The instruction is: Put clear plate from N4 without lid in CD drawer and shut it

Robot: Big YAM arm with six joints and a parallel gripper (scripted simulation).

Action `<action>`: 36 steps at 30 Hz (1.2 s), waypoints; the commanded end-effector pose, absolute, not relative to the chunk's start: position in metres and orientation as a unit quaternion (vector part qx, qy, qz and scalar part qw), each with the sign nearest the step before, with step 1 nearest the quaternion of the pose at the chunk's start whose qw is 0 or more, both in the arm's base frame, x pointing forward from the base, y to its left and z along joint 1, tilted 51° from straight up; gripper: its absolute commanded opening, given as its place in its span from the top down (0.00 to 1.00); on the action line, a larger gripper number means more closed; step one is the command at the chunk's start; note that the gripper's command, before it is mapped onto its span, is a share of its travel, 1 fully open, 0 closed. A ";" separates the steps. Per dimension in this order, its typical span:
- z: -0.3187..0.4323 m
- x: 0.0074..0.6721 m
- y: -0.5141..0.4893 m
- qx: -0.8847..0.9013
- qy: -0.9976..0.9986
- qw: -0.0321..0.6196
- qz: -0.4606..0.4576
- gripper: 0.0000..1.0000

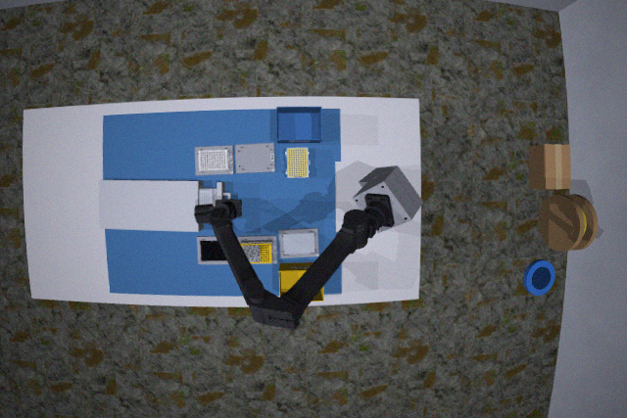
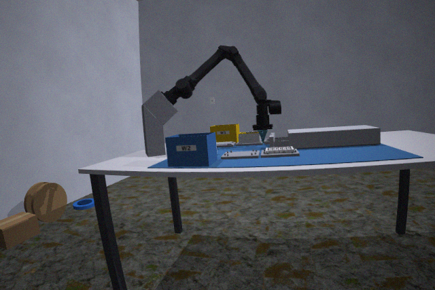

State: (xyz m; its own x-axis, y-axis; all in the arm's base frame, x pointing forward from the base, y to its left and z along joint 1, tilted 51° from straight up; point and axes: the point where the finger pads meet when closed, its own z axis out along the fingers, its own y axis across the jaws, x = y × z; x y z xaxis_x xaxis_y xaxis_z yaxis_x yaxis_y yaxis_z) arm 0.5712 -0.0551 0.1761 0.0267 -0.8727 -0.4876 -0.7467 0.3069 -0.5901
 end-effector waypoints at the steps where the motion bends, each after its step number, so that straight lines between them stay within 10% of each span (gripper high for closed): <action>1: 0.209 0.587 -0.079 -0.575 0.685 0.433 -0.113 1.00; 36: 0.203 0.592 -0.082 -0.575 0.692 0.424 -0.100 1.00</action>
